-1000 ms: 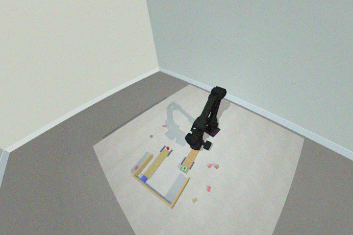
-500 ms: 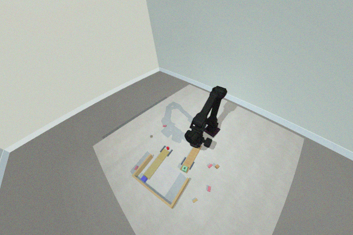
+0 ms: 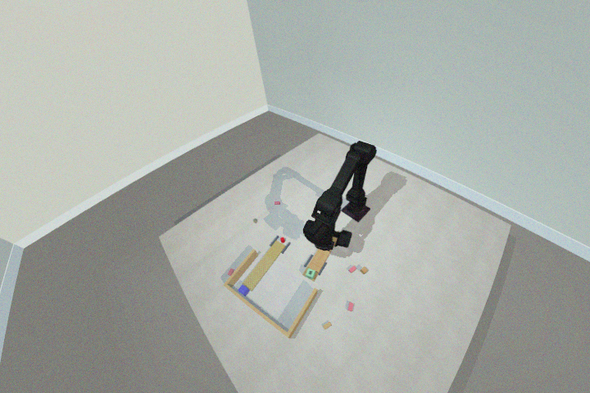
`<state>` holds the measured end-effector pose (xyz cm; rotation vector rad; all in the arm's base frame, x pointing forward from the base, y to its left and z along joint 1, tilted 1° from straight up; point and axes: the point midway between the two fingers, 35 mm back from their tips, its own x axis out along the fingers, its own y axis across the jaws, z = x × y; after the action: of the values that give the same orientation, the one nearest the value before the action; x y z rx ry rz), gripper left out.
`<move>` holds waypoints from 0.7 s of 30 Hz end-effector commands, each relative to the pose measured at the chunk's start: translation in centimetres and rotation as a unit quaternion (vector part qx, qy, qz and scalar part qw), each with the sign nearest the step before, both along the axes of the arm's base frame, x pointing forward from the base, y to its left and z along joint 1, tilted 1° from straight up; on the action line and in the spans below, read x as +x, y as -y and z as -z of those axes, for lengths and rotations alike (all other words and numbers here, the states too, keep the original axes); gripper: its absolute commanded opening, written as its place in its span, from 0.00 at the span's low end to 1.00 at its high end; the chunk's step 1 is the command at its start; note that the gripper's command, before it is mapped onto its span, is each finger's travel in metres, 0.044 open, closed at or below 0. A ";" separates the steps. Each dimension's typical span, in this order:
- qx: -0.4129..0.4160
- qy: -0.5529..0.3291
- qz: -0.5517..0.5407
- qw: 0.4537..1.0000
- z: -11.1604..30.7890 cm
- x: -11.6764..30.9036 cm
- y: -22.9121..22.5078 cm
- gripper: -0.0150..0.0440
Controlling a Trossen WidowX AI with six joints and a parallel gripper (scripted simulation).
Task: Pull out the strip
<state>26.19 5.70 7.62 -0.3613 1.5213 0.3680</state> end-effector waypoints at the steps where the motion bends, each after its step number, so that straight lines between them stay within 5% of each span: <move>1: -0.001 -0.002 0.001 1.000 -0.1 1.4 -0.5 1.00; 21: 0.001 0.002 0.000 1.000 -1.5 9.0 -3.1 1.00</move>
<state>34.16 8.46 9.22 -0.3621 1.5120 0.3692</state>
